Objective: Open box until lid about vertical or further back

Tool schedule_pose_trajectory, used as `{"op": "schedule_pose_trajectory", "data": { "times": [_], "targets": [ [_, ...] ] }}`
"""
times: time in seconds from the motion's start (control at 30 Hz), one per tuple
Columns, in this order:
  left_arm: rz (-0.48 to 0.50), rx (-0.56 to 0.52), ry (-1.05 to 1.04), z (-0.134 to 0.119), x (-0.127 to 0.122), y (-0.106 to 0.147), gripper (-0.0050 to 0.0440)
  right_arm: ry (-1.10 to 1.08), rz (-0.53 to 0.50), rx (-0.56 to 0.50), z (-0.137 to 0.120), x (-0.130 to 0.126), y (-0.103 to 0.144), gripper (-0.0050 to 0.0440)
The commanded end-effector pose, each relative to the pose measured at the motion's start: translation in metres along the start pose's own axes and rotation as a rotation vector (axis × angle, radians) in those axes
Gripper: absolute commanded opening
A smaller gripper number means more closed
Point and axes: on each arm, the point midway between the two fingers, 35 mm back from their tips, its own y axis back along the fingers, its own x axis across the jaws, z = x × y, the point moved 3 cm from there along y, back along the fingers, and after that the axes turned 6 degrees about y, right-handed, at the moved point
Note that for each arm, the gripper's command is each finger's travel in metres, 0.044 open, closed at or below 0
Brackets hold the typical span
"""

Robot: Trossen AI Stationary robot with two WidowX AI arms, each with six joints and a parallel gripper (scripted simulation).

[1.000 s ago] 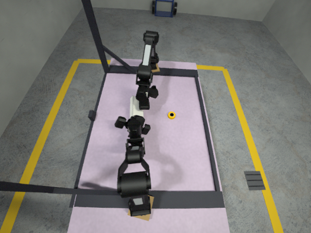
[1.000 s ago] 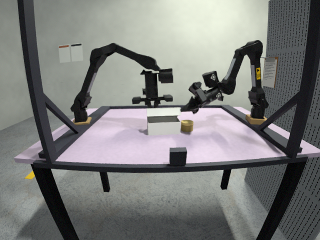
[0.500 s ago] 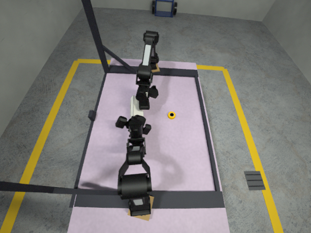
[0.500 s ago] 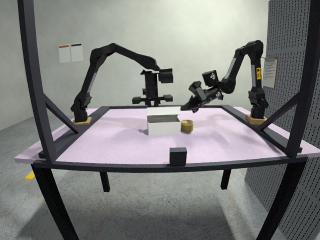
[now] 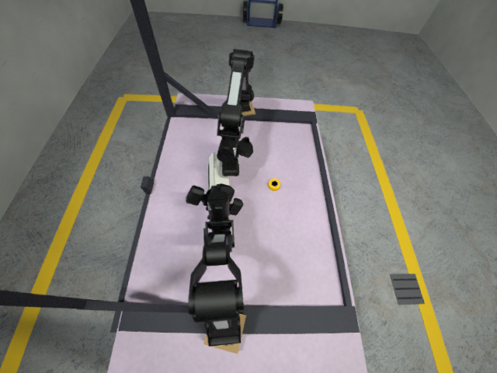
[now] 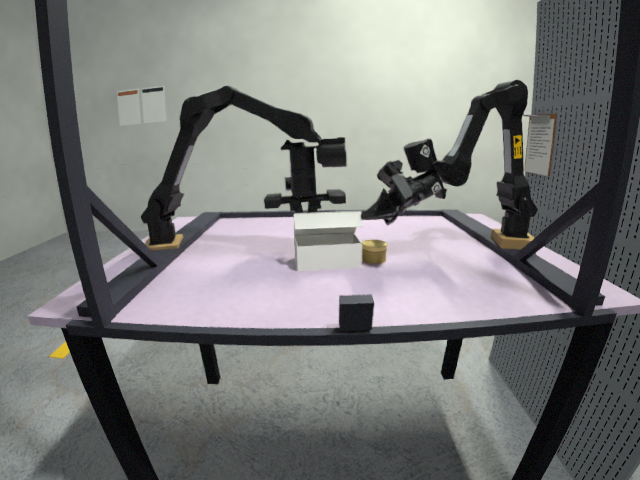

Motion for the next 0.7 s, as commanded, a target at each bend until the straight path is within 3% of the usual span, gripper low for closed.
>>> {"op": "schedule_pose_trajectory", "data": {
  "times": [0.0,0.67],
  "targets": [
    [0.007,-0.002,0.001,0.0000,0.0013,-0.0024,-0.0050,0.009,0.013,-0.037,0.0152,0.0037,0.0034,0.0003],
    [0.007,-0.002,0.001,0.0000,0.0013,-0.0024,-0.0050,-0.005,0.014,-0.034,0.0148,0.0021,0.0045,0.0003]
  ]
}}
